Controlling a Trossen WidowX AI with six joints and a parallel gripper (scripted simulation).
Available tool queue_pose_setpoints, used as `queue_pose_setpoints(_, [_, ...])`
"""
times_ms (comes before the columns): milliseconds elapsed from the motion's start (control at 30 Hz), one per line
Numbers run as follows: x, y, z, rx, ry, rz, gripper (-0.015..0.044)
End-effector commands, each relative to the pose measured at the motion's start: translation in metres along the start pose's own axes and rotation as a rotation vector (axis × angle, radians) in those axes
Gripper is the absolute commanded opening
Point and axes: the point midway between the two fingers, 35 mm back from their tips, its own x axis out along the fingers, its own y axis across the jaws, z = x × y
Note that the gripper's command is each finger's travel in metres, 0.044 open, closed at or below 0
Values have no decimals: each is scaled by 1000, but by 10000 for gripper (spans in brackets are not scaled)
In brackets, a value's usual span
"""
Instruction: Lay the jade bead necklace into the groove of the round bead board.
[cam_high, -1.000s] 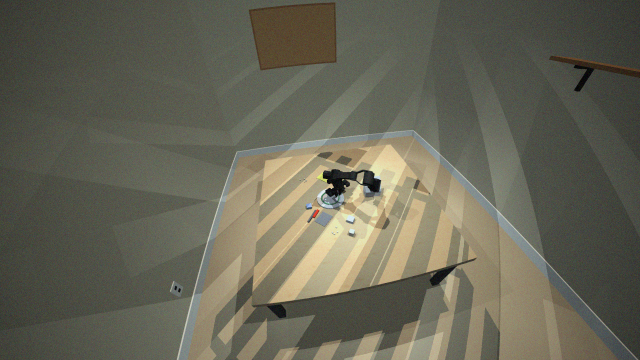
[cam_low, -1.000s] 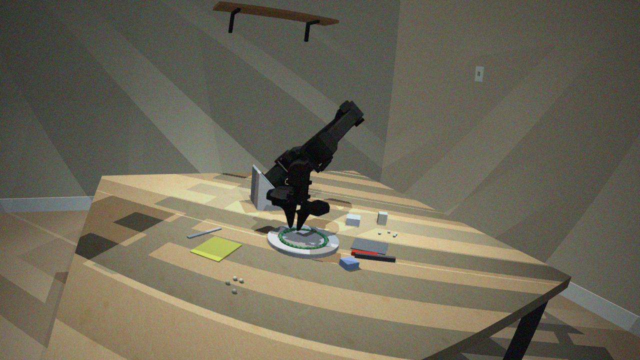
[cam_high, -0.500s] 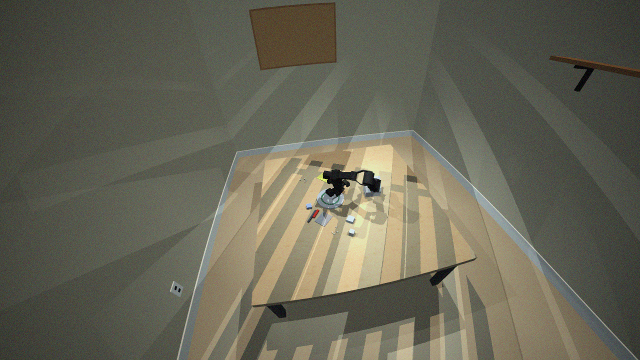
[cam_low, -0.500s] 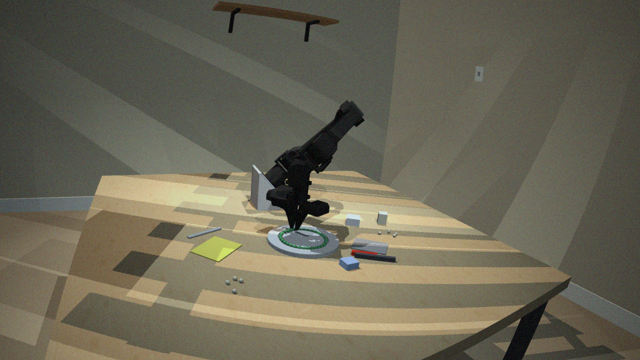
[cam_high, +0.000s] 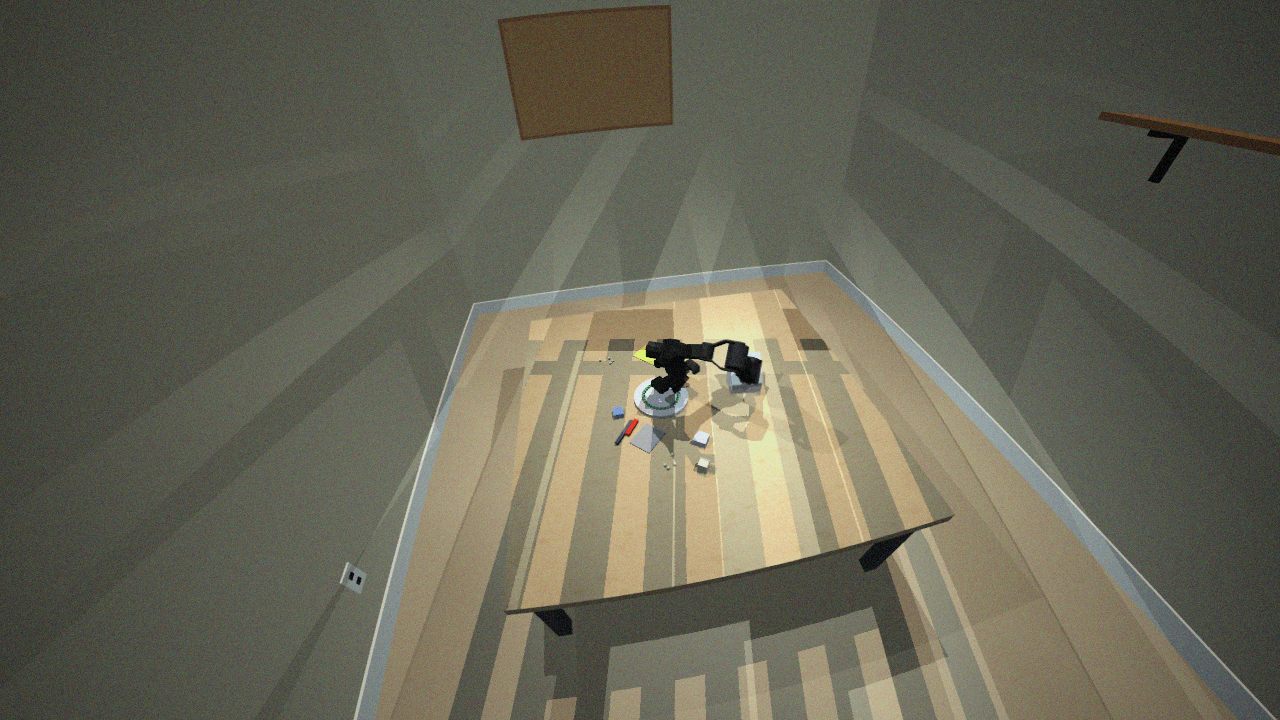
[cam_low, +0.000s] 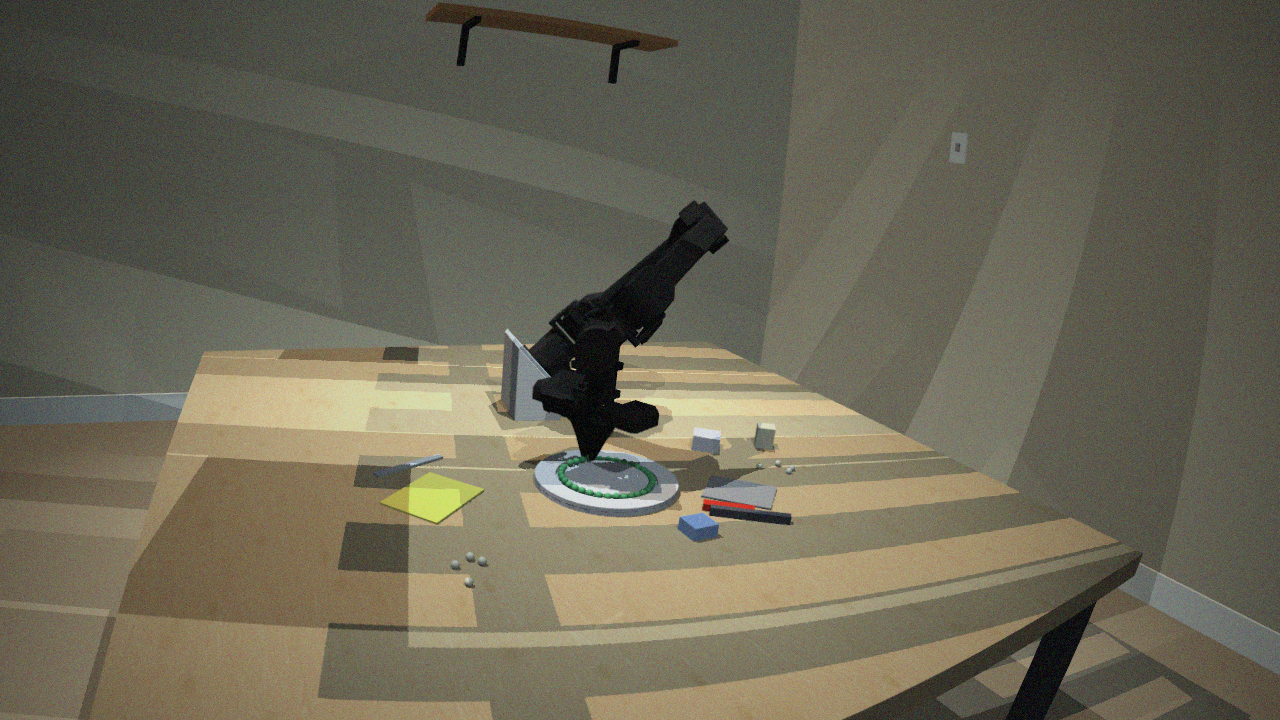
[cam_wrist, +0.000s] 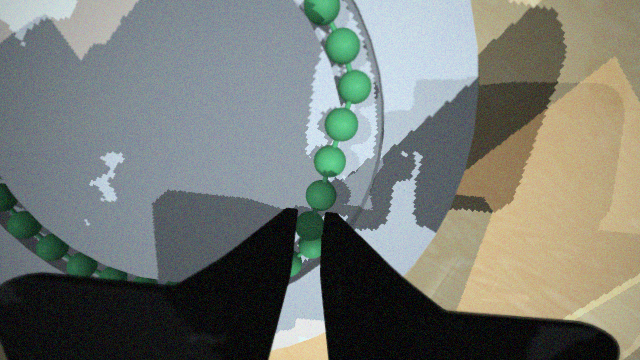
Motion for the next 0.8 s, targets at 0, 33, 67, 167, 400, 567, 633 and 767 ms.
queue_pose_setpoints(0, [0, 0, 0, 0, -1, 0, 0])
queue_pose_setpoints(33, [0, 0, 0, 0, -1, 0, 0])
queue_pose_setpoints(67, [0, 0, 0, 0, -1, 0, 0])
queue_pose_setpoints(167, [-2, 0, 0, 2, 2, 0, 0])
queue_pose_setpoints(400, [-6, -3, -1, 9, 8, -1, 0])
queue_pose_setpoints(567, [-6, -9, -1, 9, 8, -1, 0])
queue_pose_setpoints(633, [-6, -9, -1, 9, 8, -1, 0])
queue_pose_setpoints(767, [-2, -9, -1, 9, 8, -1, 0])
